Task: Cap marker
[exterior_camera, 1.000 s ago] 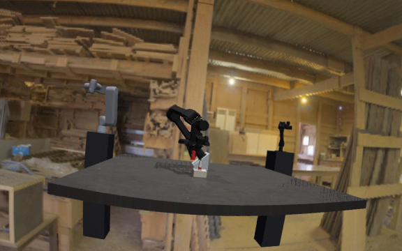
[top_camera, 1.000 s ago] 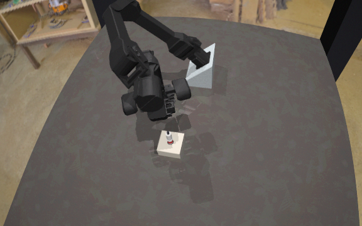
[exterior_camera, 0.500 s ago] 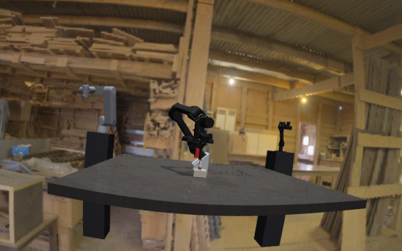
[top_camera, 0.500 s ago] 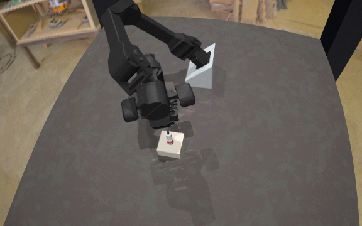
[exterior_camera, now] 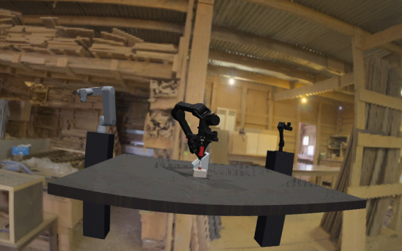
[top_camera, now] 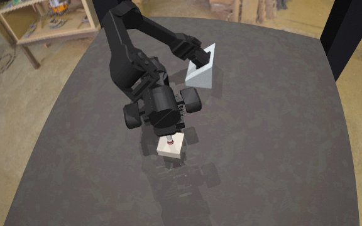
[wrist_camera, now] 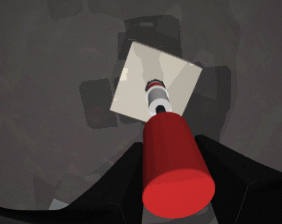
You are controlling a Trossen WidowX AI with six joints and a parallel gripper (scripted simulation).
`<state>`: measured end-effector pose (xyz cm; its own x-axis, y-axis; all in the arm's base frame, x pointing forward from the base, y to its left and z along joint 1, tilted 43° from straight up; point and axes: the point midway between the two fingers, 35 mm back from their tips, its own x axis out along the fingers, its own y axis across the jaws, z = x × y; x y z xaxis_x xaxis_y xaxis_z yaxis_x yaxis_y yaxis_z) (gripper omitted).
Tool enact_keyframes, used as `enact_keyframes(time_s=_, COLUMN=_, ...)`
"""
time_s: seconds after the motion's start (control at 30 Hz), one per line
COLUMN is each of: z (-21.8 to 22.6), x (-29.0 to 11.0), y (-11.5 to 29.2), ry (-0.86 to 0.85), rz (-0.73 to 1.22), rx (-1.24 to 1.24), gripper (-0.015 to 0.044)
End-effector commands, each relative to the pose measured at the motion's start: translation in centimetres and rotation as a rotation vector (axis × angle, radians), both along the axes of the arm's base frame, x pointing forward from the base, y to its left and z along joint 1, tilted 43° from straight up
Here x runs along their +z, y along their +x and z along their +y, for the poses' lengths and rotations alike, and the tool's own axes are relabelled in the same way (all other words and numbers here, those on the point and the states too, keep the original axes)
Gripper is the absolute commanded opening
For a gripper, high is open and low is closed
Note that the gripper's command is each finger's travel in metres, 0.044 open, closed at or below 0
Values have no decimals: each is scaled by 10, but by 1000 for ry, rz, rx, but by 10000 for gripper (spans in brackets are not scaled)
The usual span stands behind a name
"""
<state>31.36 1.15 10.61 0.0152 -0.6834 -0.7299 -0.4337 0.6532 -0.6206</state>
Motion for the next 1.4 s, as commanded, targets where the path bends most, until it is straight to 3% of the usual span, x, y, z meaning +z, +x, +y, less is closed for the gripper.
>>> enact_keyframes(time_s=0.0, z=4, x=0, y=4, ry=5, rz=-6, rx=-2, gripper=0)
enact_keyframes(time_s=1.37, z=-36, x=-43, y=5, ry=3, rz=-7, rx=-2, gripper=0)
